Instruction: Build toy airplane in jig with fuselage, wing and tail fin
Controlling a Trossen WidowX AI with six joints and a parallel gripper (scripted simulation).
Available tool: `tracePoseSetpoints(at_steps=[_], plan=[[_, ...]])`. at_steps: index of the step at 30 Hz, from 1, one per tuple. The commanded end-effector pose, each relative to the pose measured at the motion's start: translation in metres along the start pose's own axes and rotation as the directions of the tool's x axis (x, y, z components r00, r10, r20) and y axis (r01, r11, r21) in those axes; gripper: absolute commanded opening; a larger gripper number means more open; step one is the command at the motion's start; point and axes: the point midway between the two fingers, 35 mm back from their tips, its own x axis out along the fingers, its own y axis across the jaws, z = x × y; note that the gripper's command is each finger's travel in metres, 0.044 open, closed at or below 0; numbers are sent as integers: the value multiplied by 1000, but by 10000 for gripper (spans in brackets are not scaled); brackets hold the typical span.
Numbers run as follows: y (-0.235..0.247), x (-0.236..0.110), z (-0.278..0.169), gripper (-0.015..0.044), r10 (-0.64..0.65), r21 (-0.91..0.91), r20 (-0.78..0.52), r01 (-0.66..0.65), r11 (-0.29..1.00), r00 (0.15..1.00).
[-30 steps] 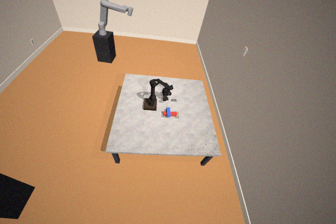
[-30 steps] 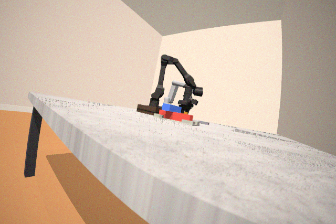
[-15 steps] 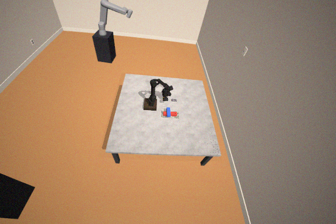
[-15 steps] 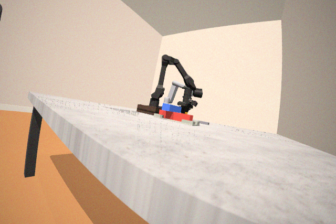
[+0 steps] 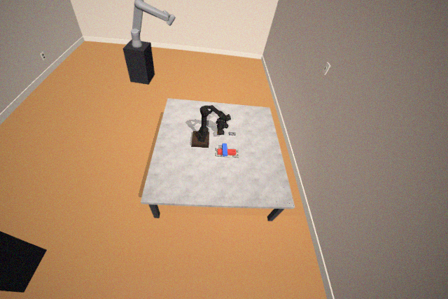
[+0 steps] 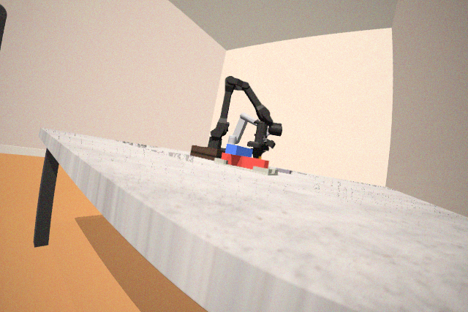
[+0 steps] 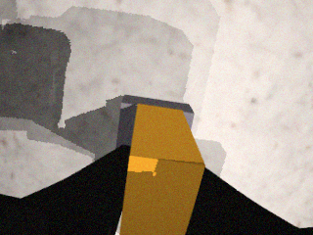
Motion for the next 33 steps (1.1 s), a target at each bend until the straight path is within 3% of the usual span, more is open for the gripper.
tracePoseSetpoints(at_steps=[1,33], plan=[[1,-6,7,0,7,14,30,-7,1000,1000],[4,-93,10,0,3,8,17,-4,1000,1000]])
